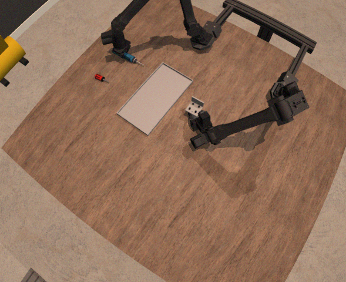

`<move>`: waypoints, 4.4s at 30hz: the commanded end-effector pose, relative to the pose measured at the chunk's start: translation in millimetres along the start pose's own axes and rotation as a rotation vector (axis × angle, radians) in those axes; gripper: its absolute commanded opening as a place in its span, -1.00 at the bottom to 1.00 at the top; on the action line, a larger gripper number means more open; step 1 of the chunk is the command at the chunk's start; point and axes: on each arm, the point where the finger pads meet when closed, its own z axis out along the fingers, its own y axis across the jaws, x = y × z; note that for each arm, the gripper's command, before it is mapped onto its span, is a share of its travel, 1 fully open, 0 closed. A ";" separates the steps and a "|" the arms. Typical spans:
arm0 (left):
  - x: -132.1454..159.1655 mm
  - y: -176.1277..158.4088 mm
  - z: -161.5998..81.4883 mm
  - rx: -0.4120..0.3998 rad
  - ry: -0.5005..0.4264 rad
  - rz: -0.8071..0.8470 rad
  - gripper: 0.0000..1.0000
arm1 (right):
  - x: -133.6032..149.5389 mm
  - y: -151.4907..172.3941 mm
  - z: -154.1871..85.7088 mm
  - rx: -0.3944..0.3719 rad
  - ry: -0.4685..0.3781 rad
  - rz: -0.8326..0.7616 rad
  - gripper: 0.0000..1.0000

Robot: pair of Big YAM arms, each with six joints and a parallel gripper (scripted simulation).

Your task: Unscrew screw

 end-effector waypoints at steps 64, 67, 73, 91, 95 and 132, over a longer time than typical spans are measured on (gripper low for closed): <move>-4.4 7.8 -3.1 -0.011 -0.001 0.017 0.17 | -14.6 17.2 -114.3 -0.063 -0.055 0.007 -0.17; -4.4 7.8 -3.1 -0.011 -0.001 0.017 0.17 | -14.4 17.0 -119.5 -0.063 -0.055 0.008 -0.17; -4.4 7.8 -3.1 -0.011 -0.001 0.017 0.17 | -14.1 16.4 -130.0 -0.063 -0.056 0.008 -0.17; -4.4 7.8 -3.1 -0.011 -0.001 0.017 0.17 | -13.3 15.3 -150.8 -0.064 -0.056 0.007 -0.17; -4.4 7.8 -3.1 -0.011 -0.001 0.017 0.17 | -13.2 15.4 -150.8 -0.064 -0.056 0.006 -0.17; -4.4 7.8 -3.1 -0.011 -0.001 0.017 0.17 | -13.1 14.8 -184.6 -0.070 -0.061 0.008 -0.17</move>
